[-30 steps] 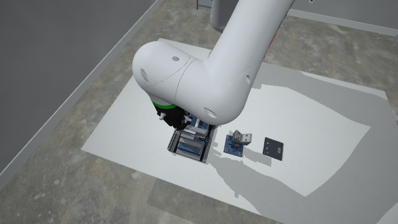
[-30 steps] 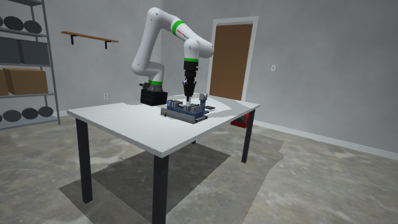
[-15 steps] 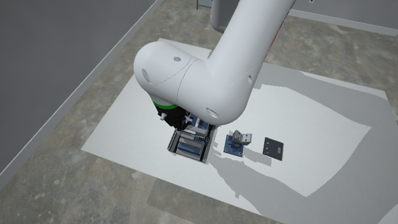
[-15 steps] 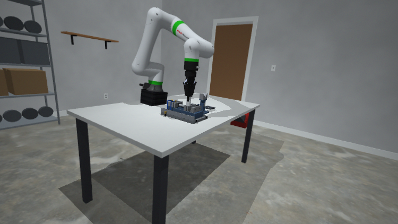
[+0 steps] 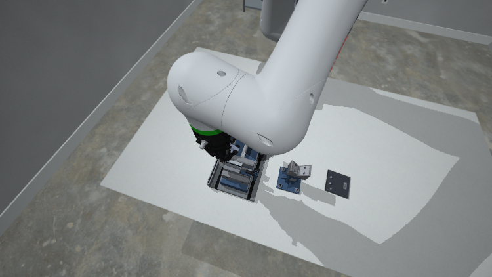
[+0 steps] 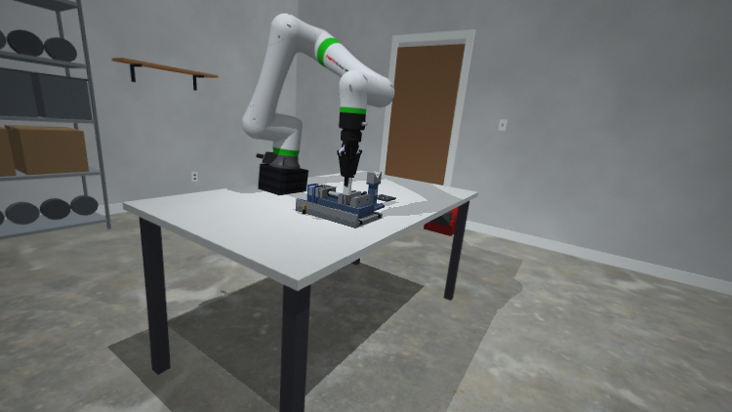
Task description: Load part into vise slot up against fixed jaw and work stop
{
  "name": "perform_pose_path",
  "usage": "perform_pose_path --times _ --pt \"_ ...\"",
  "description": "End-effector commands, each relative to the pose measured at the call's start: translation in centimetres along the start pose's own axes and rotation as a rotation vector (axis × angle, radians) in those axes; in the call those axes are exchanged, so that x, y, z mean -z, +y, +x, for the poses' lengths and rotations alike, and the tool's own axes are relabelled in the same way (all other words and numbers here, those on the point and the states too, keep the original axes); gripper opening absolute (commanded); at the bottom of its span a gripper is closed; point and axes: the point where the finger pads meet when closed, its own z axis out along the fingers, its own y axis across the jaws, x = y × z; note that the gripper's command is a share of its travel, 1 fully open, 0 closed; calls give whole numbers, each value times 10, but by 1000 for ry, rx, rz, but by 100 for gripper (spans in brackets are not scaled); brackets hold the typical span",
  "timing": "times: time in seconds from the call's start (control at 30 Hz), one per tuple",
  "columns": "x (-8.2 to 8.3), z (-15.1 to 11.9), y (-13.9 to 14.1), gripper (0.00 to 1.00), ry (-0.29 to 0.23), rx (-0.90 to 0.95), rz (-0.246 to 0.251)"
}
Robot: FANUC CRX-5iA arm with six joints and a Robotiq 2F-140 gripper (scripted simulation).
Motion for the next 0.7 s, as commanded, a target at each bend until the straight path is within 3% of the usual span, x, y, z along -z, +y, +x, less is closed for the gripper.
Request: perform_pose_path --times 0.0,0.67 --pt "0 0 0 0 0 0 0" --pt "0 0 6 0 0 0 0"
